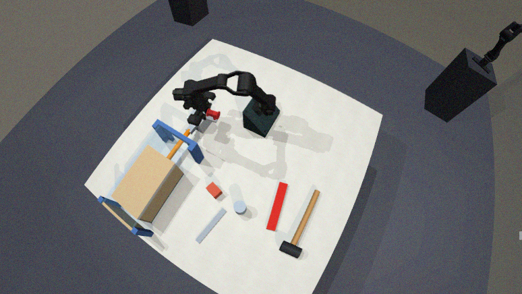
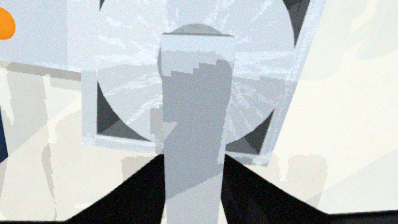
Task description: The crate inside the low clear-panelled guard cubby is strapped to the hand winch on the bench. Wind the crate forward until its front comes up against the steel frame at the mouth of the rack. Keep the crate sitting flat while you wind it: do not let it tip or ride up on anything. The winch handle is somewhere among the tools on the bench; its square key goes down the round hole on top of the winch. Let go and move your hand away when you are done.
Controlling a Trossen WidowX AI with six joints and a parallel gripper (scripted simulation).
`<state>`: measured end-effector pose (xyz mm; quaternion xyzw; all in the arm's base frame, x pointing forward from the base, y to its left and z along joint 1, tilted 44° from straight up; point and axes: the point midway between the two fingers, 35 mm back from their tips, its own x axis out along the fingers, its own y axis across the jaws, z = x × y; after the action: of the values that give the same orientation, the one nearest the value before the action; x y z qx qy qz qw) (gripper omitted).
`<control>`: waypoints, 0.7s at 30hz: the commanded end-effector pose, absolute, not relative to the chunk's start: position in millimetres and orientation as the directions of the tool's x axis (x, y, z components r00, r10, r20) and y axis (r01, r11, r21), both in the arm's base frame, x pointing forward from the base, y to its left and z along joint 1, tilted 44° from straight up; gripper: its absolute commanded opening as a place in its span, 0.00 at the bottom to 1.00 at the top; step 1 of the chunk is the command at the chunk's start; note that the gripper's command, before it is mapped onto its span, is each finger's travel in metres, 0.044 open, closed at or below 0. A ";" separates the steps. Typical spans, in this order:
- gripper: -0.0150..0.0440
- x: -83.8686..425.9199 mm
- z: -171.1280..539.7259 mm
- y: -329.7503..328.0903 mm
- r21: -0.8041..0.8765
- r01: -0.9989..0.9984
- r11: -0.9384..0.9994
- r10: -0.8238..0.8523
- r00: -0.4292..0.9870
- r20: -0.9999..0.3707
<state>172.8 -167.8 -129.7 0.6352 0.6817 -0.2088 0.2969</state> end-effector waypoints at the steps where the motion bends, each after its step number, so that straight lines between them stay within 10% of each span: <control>1: 0.25 173.6 -132.5 -164.8 0.075 0.993 0.088 0.745 -0.015 -0.667; 21: 0.25 175.4 -132.5 -164.6 0.043 0.998 0.052 0.745 -0.010 -0.667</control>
<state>174.4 -167.7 -129.9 0.6472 0.6719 -0.2307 0.2765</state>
